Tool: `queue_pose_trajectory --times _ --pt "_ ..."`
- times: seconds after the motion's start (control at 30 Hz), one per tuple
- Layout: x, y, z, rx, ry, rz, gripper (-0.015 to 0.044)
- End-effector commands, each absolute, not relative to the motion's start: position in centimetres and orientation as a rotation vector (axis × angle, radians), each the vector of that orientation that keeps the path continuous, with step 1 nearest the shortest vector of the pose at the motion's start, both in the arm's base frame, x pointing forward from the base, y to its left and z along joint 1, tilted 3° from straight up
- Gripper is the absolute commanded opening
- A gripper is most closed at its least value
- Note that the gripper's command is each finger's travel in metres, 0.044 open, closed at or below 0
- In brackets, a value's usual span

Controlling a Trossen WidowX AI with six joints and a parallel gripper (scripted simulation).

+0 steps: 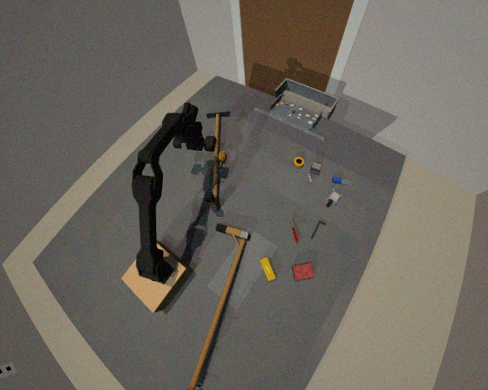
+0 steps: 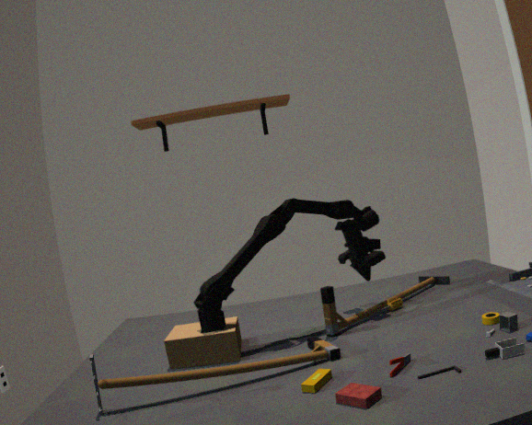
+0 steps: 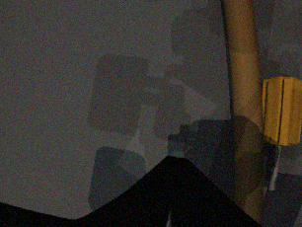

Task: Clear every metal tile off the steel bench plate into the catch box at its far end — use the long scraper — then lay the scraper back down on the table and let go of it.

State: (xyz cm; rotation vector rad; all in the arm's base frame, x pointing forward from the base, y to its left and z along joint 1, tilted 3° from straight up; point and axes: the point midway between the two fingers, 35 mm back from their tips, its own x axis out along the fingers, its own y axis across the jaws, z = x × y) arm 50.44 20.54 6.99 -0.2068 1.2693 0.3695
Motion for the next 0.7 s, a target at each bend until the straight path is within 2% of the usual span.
queue_pose_trajectory --times 0.0,0.67 --pt "50.5 20.6 5.6 -0.206 1.283 0.364 0.0" --pt "50.7 21.0 0.4 -0.212 1.301 0.367 0.0"
